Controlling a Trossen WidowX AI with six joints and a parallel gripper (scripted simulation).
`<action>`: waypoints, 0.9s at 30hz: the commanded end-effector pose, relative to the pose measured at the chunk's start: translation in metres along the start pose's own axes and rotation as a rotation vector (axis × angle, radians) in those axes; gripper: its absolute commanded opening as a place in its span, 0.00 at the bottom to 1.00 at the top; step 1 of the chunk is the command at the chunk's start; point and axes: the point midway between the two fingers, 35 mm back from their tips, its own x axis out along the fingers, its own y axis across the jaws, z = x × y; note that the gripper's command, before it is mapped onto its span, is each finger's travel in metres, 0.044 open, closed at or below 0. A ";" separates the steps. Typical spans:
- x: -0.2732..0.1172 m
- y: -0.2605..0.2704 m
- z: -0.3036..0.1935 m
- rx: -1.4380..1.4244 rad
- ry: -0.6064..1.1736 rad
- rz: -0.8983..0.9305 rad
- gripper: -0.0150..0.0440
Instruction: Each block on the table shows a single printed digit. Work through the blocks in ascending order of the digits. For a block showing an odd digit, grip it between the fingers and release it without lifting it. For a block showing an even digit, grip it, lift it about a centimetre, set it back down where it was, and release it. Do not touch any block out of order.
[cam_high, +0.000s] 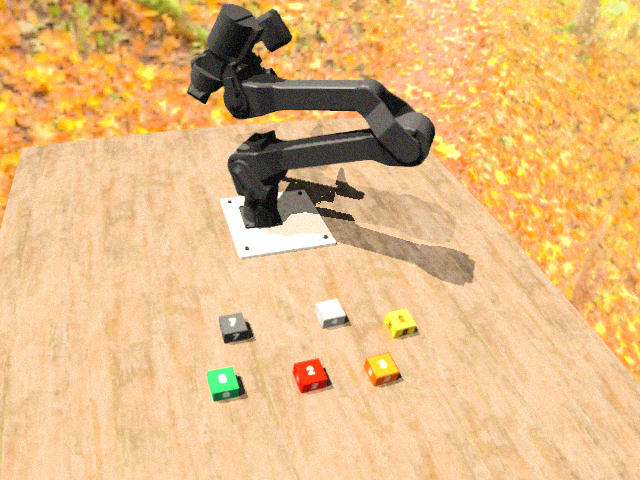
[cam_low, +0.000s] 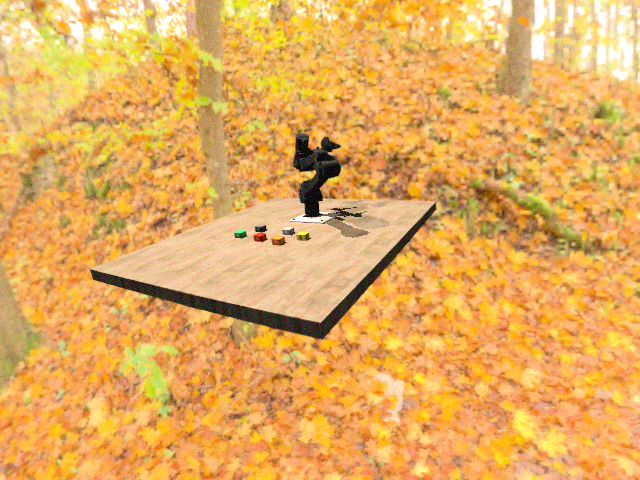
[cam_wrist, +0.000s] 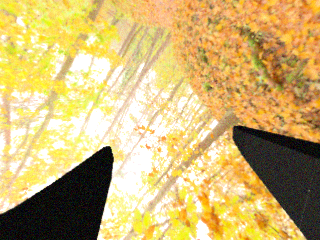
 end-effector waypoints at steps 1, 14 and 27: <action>-0.001 -0.002 -0.003 -0.019 0.010 -0.010 0.93; -0.137 -0.119 -0.113 -1.182 0.967 -0.419 0.93; -0.322 -0.134 -0.082 -1.842 2.151 -0.161 0.93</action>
